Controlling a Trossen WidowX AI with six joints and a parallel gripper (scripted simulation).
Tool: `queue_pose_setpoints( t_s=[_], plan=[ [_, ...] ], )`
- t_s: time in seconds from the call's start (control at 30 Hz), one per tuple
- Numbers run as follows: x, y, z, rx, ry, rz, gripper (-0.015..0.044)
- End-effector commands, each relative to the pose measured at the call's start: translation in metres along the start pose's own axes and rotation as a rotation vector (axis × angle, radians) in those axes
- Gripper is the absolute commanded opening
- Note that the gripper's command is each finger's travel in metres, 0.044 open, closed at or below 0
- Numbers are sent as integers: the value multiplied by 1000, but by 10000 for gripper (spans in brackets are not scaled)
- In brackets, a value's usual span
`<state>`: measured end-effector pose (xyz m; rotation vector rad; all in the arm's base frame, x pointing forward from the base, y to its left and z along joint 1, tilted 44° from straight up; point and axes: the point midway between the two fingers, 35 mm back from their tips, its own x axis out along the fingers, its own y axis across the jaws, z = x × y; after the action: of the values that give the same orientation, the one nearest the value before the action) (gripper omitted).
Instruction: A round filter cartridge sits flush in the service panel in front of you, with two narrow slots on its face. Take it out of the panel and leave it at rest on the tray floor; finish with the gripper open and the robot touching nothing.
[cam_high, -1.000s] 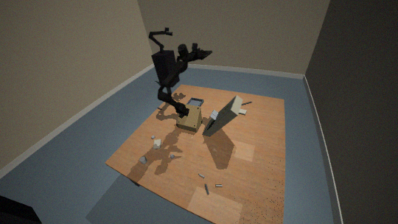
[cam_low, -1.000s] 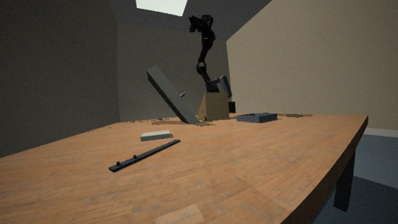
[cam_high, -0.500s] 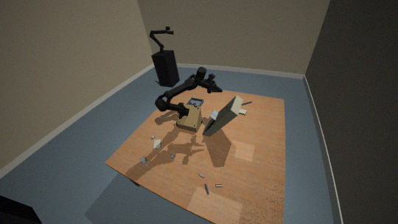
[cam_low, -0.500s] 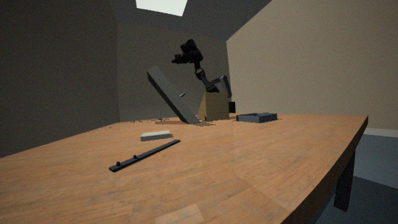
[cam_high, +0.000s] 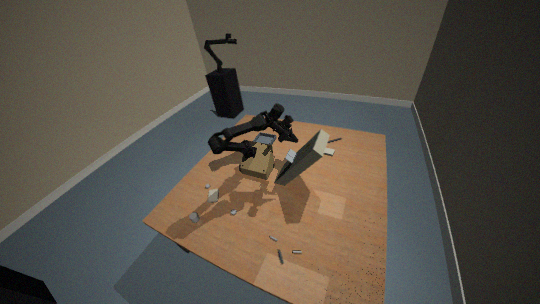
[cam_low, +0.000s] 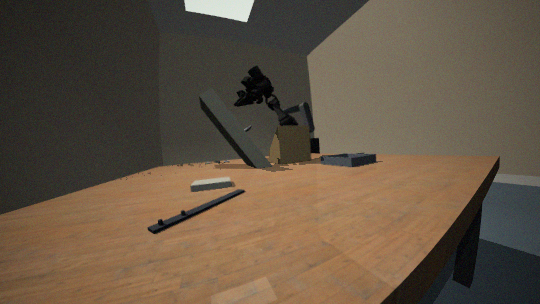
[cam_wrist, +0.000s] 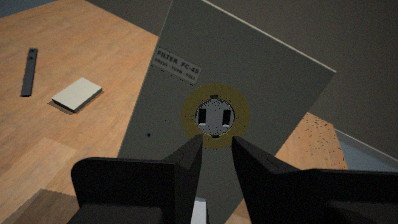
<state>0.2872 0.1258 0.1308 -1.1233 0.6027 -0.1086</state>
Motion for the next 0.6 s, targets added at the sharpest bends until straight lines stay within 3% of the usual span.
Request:
queue_pose_setpoints(
  t_s=[0.0,0.57],
  plan=[
    [0,-2,-3,6,6,-5,110],
    [25,0,-2,9,10,0,110]
  ],
)
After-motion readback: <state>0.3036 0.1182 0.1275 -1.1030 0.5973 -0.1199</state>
